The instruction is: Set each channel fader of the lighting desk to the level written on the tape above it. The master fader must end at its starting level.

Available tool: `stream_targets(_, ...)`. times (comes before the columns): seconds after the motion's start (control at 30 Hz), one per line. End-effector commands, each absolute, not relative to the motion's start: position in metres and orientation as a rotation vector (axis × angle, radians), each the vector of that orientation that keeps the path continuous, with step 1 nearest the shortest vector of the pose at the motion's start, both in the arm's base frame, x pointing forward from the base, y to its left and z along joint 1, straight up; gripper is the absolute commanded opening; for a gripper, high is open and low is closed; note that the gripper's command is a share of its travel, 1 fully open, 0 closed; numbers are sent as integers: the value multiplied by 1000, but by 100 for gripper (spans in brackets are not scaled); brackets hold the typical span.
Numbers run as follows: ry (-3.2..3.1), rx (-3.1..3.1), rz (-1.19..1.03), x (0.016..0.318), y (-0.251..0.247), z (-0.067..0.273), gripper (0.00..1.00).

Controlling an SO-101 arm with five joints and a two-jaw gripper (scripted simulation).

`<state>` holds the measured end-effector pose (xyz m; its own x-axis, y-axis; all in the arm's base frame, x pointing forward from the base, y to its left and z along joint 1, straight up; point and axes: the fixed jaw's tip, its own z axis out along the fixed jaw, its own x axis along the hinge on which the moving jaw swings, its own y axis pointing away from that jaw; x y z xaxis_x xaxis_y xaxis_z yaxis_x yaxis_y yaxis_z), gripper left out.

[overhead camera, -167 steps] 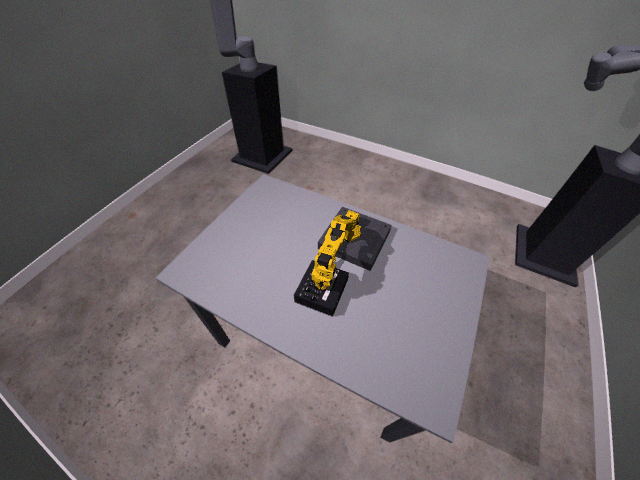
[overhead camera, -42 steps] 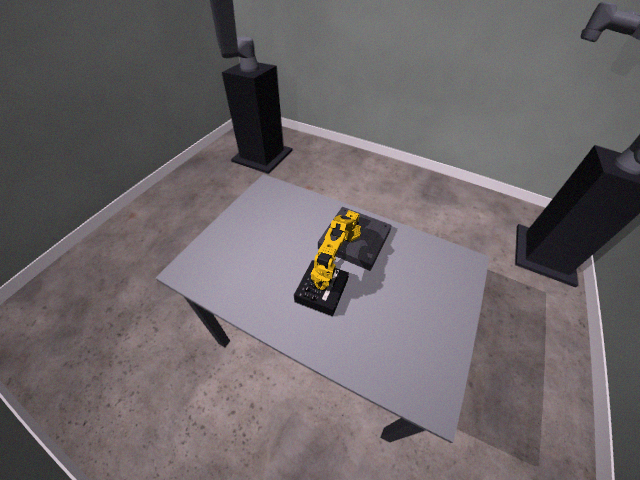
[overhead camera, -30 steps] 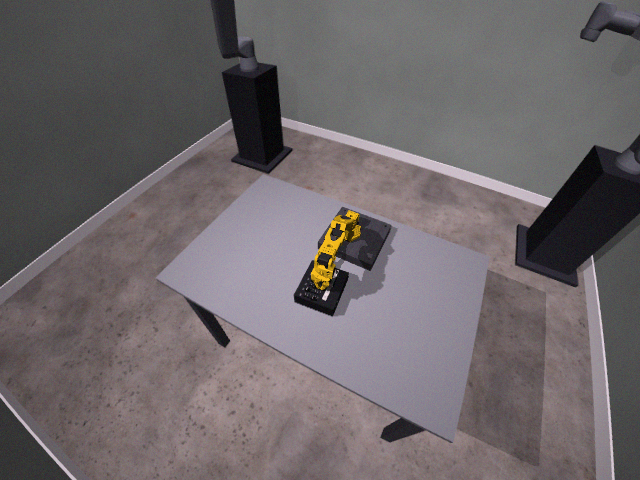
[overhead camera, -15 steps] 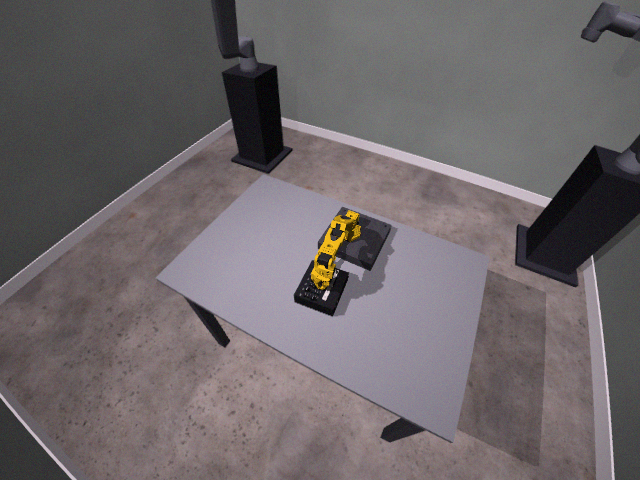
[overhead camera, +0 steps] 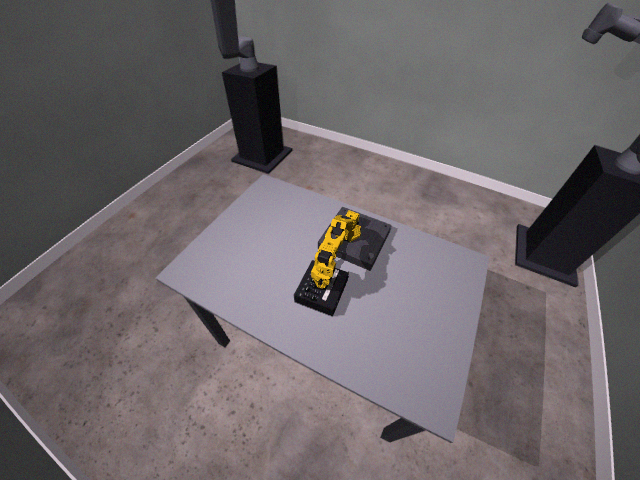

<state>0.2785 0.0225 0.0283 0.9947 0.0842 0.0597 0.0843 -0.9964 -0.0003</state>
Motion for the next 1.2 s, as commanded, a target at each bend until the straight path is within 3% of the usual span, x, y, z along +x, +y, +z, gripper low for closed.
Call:
stream_targets(0.0, -129, -3133, -97, 276, 25, 34, 0)
stream_targets(1.17, -131, -3122, -201, 277, 25, 57, 0)
